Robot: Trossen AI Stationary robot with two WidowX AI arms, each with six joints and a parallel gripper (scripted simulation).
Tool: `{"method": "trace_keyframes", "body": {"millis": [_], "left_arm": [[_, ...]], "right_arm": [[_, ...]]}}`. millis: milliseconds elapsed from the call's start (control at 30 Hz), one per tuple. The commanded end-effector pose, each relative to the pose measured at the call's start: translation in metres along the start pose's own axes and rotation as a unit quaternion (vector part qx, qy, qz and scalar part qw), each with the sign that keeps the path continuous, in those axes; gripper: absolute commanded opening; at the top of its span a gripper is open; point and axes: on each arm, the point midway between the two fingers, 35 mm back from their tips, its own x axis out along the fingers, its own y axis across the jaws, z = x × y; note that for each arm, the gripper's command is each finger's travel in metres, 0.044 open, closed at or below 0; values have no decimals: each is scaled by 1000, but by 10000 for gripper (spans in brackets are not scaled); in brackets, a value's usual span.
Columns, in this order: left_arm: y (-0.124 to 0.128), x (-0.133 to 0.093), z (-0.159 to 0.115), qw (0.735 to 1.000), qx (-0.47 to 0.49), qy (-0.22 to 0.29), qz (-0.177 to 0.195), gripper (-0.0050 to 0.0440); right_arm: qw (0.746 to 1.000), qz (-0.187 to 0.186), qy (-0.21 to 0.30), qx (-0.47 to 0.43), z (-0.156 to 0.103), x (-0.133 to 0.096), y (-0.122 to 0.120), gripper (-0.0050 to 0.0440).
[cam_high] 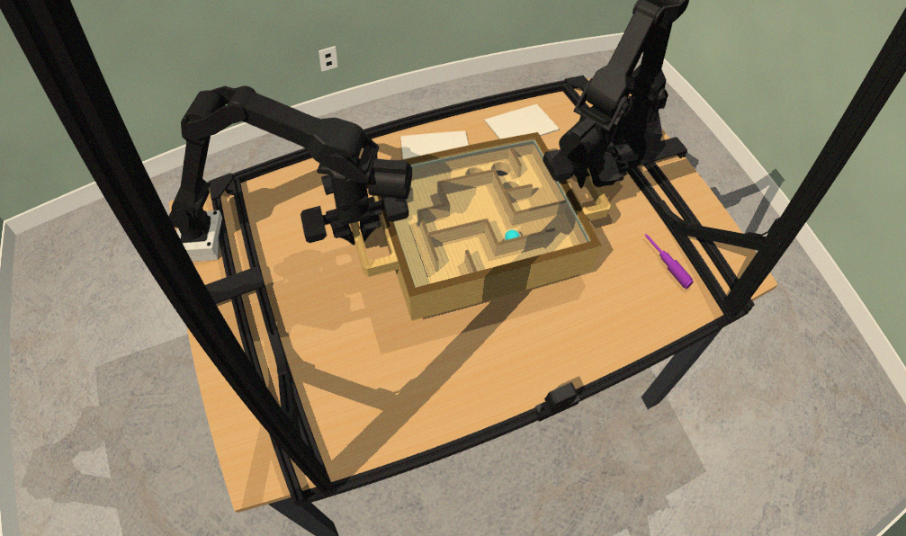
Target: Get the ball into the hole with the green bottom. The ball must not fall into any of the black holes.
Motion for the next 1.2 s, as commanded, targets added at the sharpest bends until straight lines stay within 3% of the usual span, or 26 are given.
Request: {"method": "trace_keyframes", "body": {"millis": [0, 1167], "left_arm": [[0, 0, 0, 1000, 0, 1, -1, 20], [-1, -5, 0, 1000, 0, 6, 9, 20]], "right_arm": [[1000, 2, -3, 0, 1, -1, 0, 20], [1000, -9, -7, 0, 0, 4, 0, 20]]}}
